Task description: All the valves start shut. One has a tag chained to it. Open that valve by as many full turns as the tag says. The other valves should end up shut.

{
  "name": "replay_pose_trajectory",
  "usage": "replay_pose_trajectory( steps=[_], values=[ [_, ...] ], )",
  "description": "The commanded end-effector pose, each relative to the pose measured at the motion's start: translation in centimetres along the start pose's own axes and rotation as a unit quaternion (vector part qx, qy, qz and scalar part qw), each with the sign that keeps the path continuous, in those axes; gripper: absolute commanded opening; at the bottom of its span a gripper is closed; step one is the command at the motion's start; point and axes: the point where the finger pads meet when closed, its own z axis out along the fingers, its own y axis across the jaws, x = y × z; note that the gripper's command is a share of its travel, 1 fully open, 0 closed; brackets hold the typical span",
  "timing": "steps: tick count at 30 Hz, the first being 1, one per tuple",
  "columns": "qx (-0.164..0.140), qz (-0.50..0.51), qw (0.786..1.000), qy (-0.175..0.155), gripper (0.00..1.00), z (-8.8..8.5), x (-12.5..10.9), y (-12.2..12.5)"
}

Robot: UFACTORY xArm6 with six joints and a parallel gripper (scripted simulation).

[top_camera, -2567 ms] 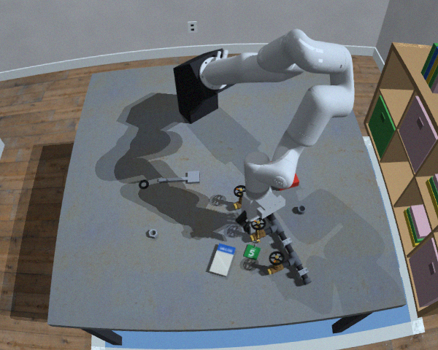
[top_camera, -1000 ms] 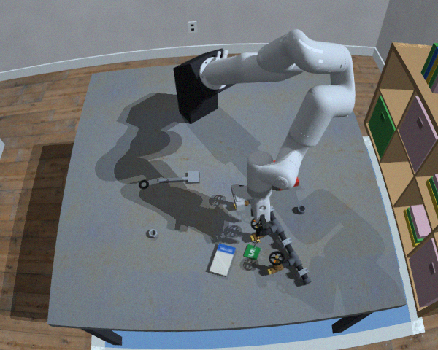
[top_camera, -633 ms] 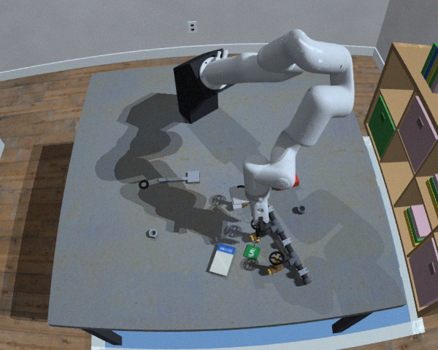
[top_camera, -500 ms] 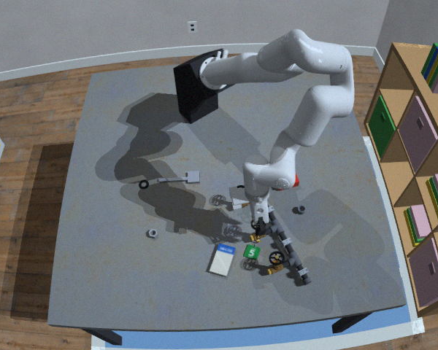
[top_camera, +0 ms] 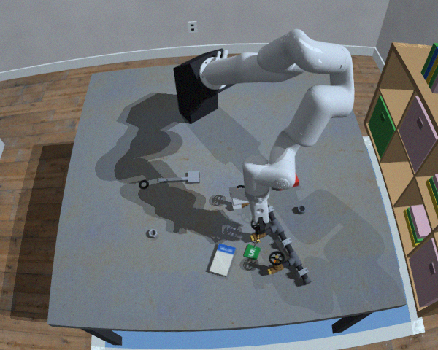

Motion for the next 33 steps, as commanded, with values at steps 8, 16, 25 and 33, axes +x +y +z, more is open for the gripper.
replay_pose_trajectory(
  steps=[8, 16, 25, 33],
  values=[
    [0.001, 0.0, 1.0, 0.0, 0.0, -0.03, -0.01, -0.09],
    [0.001, -0.017, 1.0, 0.0, 0.0, -0.03, -0.01, -0.09],
    [0.001, -0.098, 0.995, 0.0, 0.0, -0.03, -0.01, -0.09],
    [0.001, -0.233, 0.973, 0.0, 0.0, -0.03, -0.01, -0.09]
  ],
)
